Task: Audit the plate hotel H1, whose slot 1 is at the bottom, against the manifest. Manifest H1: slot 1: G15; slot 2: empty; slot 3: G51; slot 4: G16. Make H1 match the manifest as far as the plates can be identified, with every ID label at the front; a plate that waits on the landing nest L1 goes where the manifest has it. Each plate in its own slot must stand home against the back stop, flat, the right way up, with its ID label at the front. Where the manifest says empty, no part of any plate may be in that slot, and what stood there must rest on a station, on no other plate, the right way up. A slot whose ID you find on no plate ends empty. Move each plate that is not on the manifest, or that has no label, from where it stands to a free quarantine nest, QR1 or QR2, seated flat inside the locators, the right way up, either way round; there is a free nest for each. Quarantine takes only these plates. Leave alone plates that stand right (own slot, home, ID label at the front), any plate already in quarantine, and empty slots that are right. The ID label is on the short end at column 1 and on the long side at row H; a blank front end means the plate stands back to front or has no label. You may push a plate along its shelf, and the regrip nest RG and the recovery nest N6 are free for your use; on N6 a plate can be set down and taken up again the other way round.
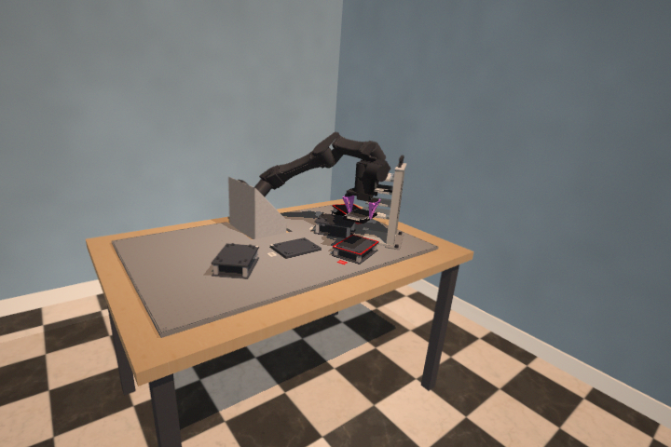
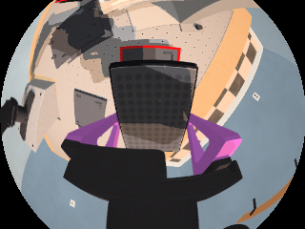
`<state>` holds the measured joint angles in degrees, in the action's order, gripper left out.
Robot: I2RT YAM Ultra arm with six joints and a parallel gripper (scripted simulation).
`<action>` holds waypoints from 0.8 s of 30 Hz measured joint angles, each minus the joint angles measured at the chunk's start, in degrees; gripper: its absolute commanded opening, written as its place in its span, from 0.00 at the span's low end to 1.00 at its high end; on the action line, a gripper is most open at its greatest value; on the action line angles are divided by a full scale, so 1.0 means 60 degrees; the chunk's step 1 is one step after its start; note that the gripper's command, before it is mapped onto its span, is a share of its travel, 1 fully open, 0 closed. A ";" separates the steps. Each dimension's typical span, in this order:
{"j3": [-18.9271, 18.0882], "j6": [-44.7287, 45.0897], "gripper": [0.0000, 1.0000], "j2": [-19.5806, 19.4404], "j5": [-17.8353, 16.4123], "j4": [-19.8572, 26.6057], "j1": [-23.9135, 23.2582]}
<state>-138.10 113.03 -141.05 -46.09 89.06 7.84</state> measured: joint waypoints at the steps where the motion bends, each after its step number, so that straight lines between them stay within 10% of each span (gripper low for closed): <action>1: 0.0000 -0.0015 0.86 -0.0040 0.0000 0.0007 0.0044; 24: 0.1832 -0.0841 0.86 0.0266 -0.0004 -0.1654 0.0707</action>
<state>-127.11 107.98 -139.46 -46.11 79.13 12.08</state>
